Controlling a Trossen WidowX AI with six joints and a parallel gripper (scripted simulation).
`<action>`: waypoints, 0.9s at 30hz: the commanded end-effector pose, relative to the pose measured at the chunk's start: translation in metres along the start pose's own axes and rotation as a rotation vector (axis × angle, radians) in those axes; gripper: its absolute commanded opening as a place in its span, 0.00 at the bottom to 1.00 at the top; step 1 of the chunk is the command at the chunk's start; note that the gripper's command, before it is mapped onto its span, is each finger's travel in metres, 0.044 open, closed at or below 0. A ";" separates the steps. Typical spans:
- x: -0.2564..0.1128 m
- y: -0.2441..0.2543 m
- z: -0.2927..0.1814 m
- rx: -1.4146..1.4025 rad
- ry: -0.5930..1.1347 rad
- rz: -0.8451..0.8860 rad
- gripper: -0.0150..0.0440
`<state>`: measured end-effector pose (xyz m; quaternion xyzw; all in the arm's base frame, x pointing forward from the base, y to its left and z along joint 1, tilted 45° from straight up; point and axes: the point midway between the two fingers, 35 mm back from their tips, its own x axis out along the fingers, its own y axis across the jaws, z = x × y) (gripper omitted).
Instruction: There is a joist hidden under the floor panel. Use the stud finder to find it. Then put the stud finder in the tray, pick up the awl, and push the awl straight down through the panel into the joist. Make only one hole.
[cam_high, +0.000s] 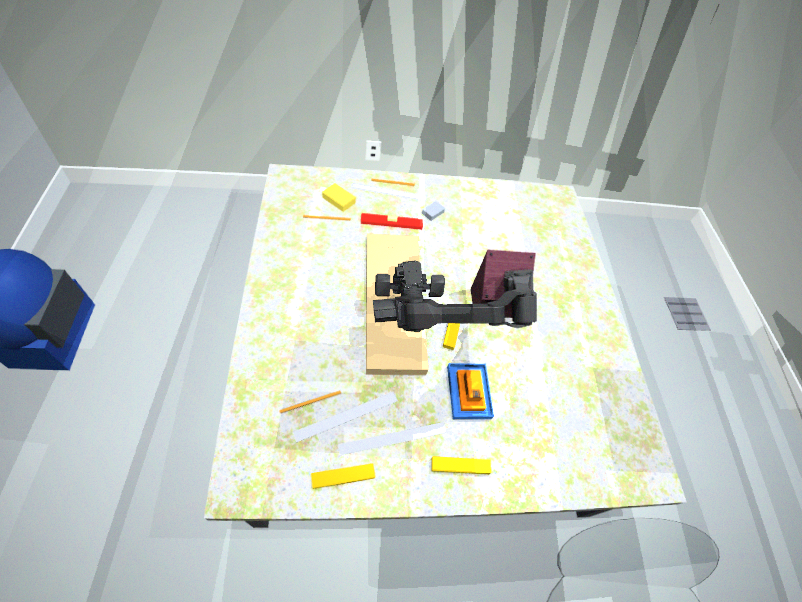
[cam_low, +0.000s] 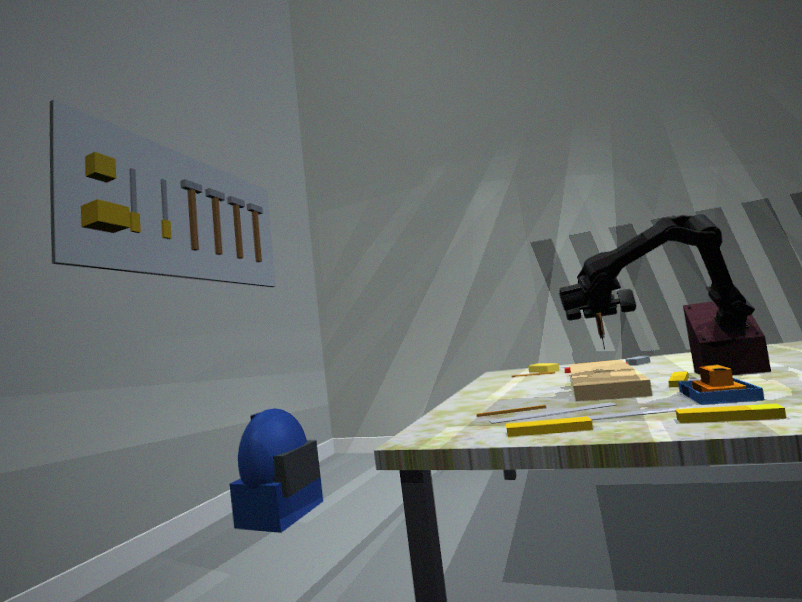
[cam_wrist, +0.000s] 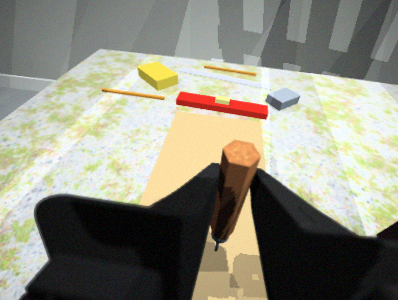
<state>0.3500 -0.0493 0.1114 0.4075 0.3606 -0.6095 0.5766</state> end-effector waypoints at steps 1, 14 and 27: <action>-0.003 0.008 -0.007 0.022 0.004 -0.008 0.25; 0.000 0.010 -0.017 0.025 0.005 -0.008 0.25; 0.006 0.010 -0.033 0.025 0.006 -0.008 0.25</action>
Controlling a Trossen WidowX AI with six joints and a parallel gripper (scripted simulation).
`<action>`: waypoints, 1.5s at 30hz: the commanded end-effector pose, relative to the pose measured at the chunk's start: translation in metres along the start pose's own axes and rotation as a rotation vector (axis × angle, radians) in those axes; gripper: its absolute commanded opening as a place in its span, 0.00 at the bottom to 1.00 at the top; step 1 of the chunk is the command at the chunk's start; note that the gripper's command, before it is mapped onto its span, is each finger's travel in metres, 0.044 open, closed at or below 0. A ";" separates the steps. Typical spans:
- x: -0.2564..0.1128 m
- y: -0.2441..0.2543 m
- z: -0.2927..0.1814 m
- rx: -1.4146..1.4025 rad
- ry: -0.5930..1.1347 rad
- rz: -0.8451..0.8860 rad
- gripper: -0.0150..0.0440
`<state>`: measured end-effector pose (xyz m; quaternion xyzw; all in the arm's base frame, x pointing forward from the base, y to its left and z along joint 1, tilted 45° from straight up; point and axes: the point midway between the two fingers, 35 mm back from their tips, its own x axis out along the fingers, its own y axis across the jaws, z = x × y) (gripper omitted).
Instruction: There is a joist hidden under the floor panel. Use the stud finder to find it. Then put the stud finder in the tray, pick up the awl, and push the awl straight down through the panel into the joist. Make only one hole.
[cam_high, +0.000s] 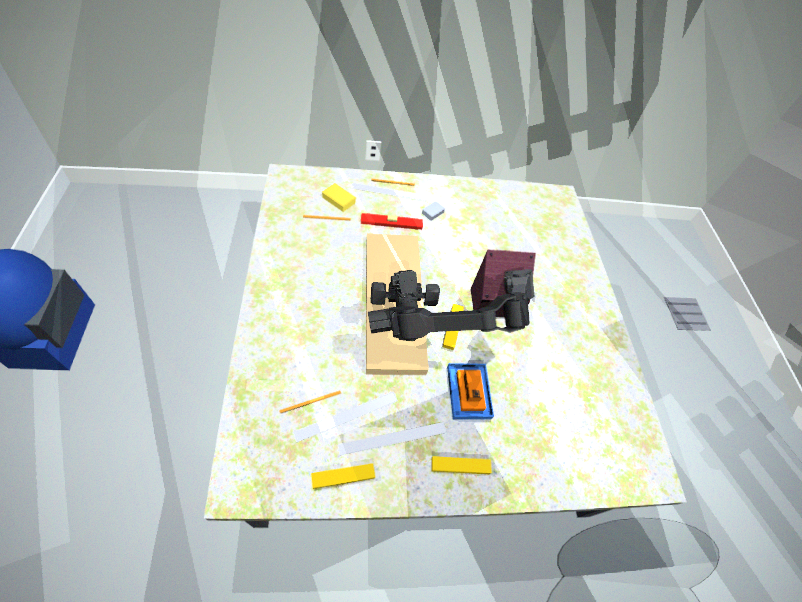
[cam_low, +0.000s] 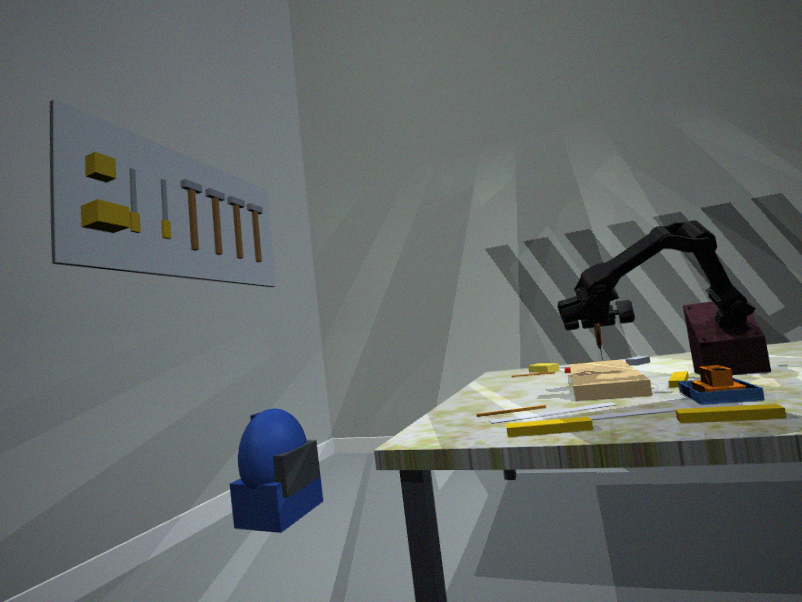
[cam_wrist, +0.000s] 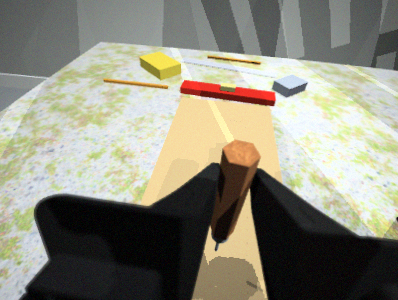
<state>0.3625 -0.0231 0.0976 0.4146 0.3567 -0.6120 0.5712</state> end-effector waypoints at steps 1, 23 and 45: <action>0.004 0.000 -0.004 0.006 0.000 -0.007 0.25; 0.015 0.000 -0.030 0.006 0.001 -0.008 0.25; 0.018 -0.001 -0.046 0.001 0.000 -0.001 0.25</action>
